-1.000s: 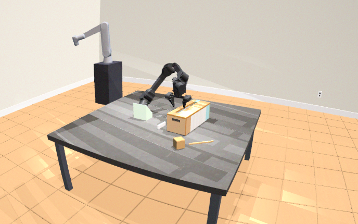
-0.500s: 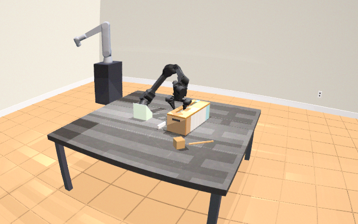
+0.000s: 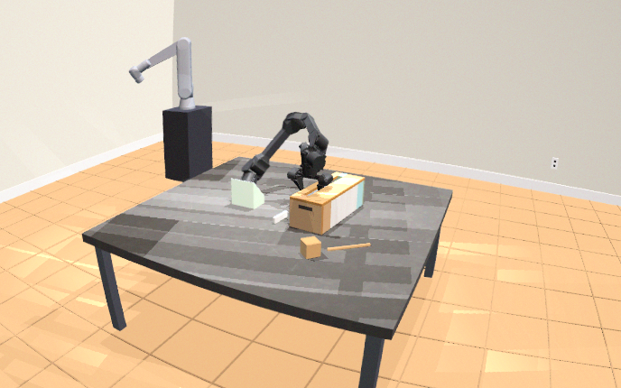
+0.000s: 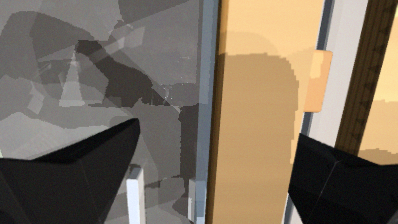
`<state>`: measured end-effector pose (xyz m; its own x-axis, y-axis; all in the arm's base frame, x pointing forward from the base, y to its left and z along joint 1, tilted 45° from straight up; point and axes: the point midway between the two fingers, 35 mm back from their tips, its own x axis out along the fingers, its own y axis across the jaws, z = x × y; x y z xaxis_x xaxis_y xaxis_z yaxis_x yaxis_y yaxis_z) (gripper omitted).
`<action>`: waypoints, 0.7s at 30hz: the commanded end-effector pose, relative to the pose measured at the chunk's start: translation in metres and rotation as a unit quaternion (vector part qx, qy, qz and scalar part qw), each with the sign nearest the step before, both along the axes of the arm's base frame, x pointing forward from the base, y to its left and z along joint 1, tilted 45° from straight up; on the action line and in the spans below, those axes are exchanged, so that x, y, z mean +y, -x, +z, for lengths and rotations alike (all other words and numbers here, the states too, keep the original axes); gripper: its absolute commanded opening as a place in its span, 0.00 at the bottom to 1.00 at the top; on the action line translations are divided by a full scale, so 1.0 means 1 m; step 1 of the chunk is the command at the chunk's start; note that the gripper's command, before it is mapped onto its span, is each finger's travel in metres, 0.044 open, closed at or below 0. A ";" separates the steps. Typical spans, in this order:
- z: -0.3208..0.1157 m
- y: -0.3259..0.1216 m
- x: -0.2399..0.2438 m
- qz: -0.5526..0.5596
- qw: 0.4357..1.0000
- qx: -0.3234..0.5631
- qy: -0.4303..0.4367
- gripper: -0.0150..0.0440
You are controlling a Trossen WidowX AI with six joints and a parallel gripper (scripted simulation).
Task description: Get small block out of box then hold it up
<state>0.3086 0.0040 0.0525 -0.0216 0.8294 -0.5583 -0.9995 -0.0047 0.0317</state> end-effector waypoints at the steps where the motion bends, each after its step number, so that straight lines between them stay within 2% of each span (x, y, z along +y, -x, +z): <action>1: 0.006 0.000 0.007 0.000 1.000 0.001 -0.001 0.93; 21: 0.035 -0.001 0.036 0.000 1.000 0.001 -0.002 0.93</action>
<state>0.3109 0.0347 0.0839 -0.0208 0.8288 -0.5591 -0.9996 -0.0057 0.0288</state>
